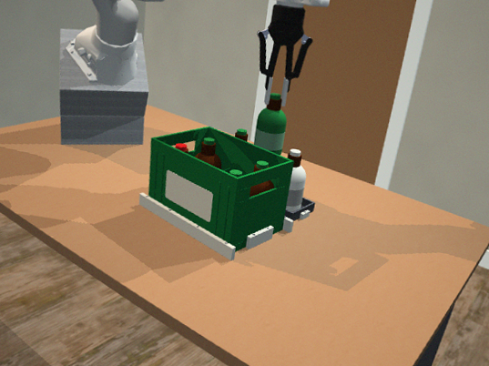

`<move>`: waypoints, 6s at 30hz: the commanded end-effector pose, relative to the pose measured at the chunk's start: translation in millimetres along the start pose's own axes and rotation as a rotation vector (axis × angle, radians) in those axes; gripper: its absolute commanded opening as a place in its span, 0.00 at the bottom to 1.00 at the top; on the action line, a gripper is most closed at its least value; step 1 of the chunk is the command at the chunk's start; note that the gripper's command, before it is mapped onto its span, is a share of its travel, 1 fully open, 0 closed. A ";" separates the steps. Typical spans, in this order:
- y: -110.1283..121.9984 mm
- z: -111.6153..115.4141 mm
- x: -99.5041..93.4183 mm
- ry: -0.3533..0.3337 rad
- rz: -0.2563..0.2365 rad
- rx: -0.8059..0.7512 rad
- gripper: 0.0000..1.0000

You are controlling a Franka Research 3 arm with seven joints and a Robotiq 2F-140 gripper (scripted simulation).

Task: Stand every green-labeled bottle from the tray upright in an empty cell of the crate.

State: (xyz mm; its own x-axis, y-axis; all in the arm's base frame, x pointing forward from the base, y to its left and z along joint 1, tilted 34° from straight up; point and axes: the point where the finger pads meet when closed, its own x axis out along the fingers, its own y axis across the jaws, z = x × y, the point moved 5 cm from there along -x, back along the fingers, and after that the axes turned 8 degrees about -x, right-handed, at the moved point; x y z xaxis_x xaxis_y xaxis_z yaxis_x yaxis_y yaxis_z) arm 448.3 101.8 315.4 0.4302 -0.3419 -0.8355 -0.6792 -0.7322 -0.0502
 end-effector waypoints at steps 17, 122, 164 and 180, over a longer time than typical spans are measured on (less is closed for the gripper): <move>-3.3 -1.4 -4.3 0.007 -0.008 0.002 0.00; -2.7 -1.1 -44.6 0.007 -0.008 0.002 0.00; -2.3 -1.0 -66.7 0.007 -0.008 0.002 0.00; -2.2 -1.0 -67.0 0.007 -0.008 0.002 0.00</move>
State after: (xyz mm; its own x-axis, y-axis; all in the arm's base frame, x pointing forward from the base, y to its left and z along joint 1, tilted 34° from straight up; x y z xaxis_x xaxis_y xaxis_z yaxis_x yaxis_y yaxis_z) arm 421.0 122.9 367.3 0.4298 -0.3412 -0.8360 -0.6793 -0.7321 -0.0504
